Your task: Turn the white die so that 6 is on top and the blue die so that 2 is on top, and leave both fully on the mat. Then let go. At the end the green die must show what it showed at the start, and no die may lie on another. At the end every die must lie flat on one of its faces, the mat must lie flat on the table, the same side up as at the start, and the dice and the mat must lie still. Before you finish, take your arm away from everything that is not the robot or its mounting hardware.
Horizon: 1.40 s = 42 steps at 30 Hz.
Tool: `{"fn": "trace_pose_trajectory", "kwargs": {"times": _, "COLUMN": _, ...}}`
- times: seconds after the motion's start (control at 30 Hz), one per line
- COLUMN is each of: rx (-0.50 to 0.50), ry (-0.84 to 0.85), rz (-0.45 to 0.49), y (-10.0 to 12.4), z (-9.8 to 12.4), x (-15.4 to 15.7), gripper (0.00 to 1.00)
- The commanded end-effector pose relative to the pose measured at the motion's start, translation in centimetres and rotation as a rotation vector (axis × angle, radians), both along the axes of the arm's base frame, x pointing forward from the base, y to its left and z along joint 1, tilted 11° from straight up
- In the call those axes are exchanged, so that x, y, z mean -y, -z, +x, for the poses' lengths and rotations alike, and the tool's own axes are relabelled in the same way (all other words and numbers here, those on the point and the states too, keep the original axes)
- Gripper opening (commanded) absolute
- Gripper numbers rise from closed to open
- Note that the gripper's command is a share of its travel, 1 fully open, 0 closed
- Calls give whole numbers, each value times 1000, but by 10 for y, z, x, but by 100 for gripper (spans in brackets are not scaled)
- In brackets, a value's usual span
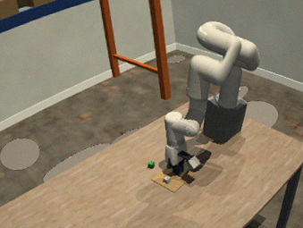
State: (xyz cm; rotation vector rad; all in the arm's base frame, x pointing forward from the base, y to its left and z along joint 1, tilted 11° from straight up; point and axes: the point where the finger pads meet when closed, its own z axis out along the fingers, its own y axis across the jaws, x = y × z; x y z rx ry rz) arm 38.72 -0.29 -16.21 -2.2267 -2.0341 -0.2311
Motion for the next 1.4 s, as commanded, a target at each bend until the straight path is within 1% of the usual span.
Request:
{"fn": "trace_pose_trajectory", "kwargs": {"times": 0.0, "rx": 3, "ry": 0, "rz": 0, "y": -1, "z": 1, "x": 0, "gripper": 21}}
{"fn": "trace_pose_trajectory", "kwargs": {"times": 1.37, "rx": 3, "ry": 0, "rz": 0, "y": 3, "z": 1, "x": -1, "gripper": 21}}
